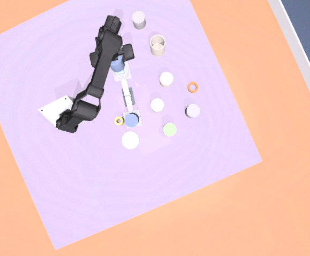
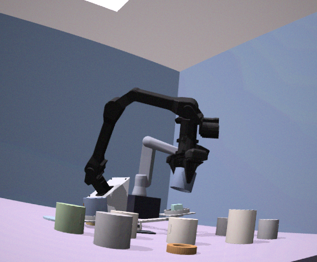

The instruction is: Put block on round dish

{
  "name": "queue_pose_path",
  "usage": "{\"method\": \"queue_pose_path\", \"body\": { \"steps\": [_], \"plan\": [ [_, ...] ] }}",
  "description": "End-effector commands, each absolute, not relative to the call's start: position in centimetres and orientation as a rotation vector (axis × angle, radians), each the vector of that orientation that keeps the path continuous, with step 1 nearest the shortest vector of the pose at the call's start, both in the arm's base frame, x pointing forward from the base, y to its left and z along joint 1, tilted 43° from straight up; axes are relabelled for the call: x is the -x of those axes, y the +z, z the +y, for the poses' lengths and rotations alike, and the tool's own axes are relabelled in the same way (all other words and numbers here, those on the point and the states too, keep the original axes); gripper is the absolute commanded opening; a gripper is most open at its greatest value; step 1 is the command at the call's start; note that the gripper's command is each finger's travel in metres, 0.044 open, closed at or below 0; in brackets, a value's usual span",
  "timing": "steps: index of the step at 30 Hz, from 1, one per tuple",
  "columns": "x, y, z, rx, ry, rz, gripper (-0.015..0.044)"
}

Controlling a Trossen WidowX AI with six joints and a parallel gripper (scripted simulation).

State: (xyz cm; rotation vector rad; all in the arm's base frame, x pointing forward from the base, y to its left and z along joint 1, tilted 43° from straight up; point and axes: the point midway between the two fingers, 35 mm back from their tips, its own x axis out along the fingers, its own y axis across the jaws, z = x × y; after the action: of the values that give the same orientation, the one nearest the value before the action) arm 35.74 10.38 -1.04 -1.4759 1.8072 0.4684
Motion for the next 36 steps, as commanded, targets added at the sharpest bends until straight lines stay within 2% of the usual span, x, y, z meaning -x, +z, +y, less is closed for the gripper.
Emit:
{"method": "queue_pose_path", "body": {
  "steps": [1, 13, 25, 36],
  "plan": [
    [-35.8, -1.1, 10.4, 1.477, 0.469, 1.805, 0.0000],
    [-34.9, -2.9, 11.3, 1.475, 0.472, 1.803, 0.0000],
    [-25.0, -16.1, 14.6, 1.465, 0.475, 1.799, 0.0000],
    [-24.9, -17.5, 13.4, 1.465, 0.474, 1.799, 0.0000]
  ]
}}
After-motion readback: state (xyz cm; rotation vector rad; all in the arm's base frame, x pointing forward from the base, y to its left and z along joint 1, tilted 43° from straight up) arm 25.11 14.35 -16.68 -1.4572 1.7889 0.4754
